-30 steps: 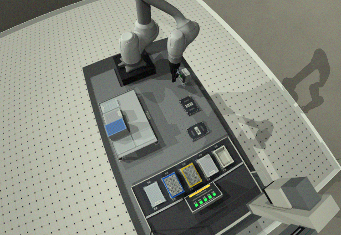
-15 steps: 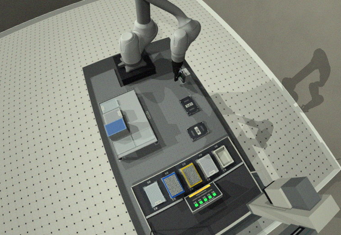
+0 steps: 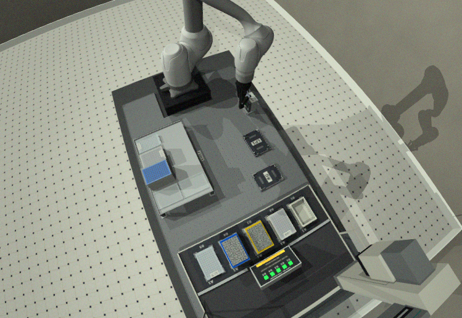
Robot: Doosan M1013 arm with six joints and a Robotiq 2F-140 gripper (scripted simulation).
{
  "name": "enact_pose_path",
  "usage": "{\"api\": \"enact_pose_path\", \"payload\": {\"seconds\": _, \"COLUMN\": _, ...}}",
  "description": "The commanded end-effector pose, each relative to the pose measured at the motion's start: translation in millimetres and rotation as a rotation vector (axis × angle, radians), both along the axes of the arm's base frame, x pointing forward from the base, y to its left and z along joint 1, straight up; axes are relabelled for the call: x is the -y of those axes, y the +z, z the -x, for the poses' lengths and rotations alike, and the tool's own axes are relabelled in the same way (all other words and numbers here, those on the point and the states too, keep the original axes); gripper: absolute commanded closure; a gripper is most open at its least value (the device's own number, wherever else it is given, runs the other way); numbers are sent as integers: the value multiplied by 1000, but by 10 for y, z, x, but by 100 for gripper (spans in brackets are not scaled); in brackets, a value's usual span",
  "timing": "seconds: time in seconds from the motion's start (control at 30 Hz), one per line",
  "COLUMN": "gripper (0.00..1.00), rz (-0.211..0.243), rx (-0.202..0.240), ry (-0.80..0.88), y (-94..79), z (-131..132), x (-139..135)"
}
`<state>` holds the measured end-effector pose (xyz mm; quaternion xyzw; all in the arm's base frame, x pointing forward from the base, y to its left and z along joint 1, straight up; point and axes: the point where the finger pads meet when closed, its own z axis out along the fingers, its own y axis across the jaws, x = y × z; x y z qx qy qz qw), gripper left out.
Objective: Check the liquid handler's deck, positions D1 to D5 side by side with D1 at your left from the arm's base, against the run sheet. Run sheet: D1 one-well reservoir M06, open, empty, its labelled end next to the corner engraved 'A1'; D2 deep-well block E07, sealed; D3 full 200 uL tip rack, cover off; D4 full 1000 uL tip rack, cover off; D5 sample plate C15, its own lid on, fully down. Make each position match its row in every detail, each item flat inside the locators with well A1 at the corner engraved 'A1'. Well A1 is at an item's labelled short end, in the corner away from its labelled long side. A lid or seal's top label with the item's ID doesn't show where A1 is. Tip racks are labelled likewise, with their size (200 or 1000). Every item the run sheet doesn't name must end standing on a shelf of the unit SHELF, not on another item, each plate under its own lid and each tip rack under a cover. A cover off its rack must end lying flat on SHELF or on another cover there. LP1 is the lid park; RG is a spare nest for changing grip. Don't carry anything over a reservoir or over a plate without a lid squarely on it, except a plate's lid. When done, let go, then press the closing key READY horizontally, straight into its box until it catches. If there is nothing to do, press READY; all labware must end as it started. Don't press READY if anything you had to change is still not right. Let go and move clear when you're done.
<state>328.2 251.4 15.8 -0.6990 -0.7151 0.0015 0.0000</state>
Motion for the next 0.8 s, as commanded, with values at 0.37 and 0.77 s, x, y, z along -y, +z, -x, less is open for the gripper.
{"api": "enact_pose_path", "payload": {"seconds": 0.37, "gripper": 90, "rz": -1, "rx": 1, "ry": 0, "y": 3, "z": -2, "x": -40}}
{"api": "enact_pose_path", "payload": {"seconds": 0.77, "gripper": 90, "rz": -1, "rx": 1, "ry": 0, "y": 3, "z": -1, "x": -80}}
